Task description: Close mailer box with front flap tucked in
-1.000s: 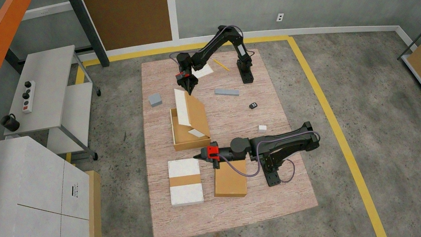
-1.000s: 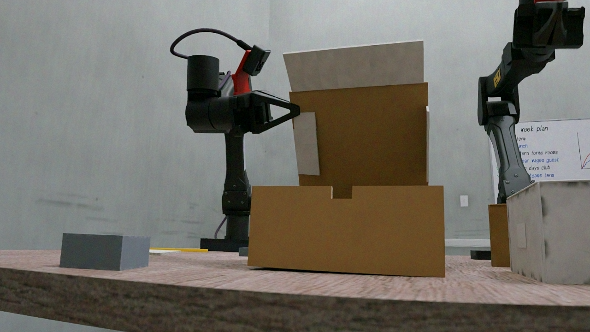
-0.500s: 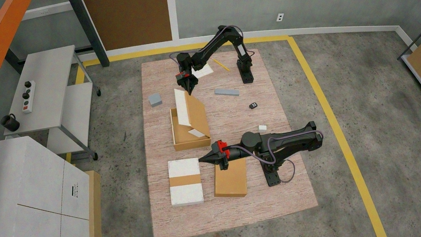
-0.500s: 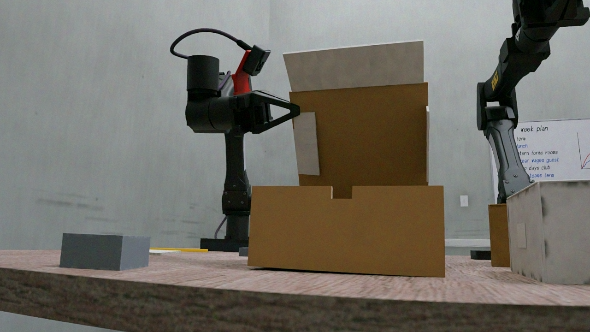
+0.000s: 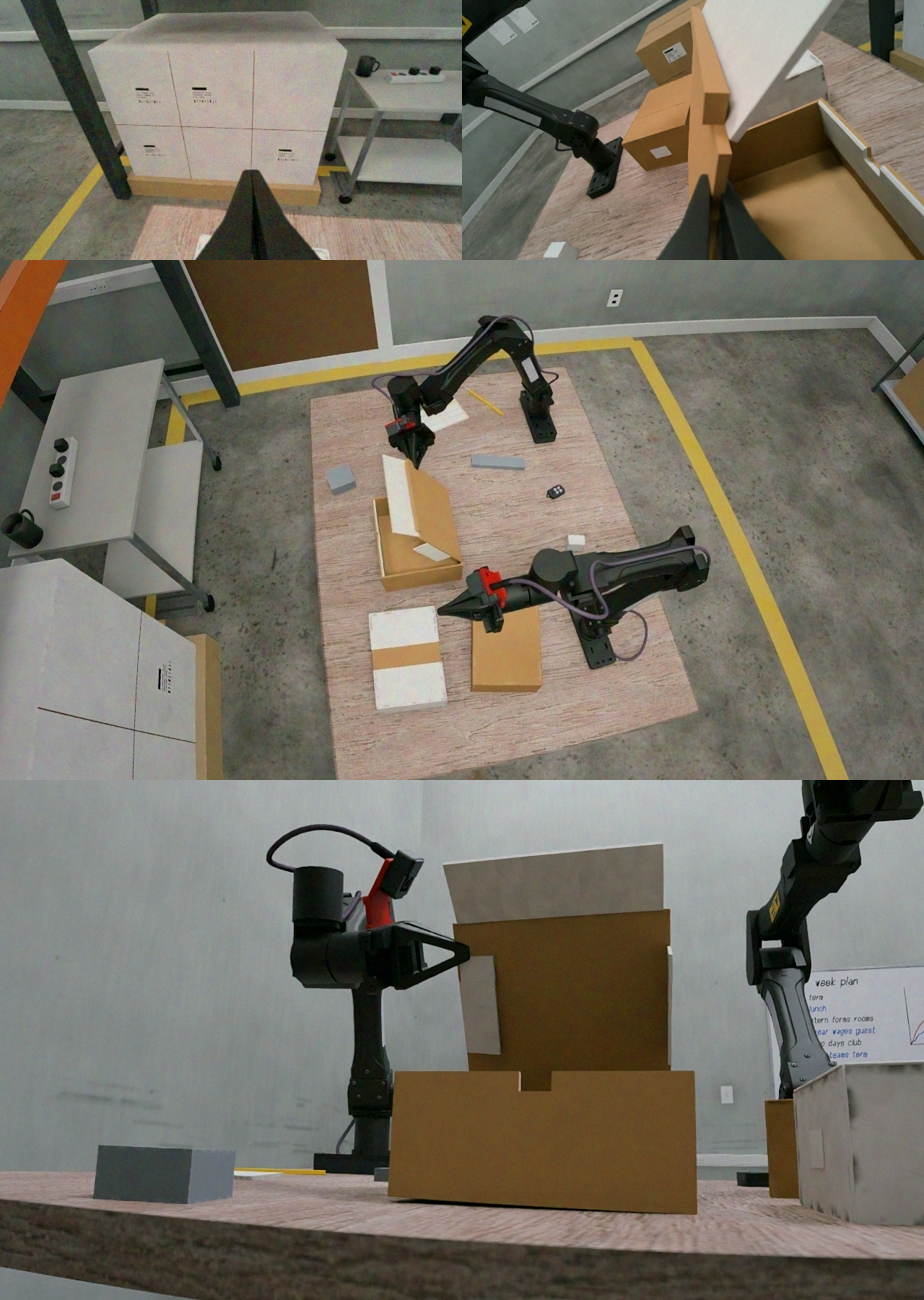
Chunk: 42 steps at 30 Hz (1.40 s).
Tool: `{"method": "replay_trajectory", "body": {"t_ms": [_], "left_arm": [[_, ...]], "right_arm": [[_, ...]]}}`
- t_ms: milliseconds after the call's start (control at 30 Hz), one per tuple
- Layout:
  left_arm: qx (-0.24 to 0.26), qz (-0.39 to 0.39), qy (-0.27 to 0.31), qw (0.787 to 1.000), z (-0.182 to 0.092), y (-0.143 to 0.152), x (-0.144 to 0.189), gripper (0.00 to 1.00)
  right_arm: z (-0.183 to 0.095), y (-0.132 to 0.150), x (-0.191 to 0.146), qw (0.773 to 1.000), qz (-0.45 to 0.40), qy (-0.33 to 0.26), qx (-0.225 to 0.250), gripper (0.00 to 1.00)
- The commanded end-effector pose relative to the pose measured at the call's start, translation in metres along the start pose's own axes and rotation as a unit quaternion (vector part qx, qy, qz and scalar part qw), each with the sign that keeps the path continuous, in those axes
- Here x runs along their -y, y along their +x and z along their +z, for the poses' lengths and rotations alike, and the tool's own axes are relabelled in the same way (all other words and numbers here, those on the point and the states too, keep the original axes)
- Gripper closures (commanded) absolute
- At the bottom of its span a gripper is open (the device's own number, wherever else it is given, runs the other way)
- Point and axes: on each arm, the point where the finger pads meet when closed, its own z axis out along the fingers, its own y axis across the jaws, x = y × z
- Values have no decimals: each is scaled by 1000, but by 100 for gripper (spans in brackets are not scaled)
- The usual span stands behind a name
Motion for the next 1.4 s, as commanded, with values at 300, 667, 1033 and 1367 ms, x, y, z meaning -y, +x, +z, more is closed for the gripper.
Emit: {"method": "replay_trajectory", "body": {"t_ms": [300, 667, 1033, 1367], "left_arm": [[21, -1, -11, 1000, -7, -13, -5, 99], [16, -1, -10, 1000, -6, -10, -4, 99], [16, -1, -10, 1000, -6, -10, -4, 99], [16, -1, -10, 1000, -6, -10, -4, 99]], "right_arm": [[8, -6, -1, 1000, -22, 0, 1, 99], [3, 0, 16, 1000, 31, 0, -2, 99], [1, 2, 30, 998, 65, 4, -3, 99], [-1, 4, 40, 996, 94, 6, -3, 99]]}}
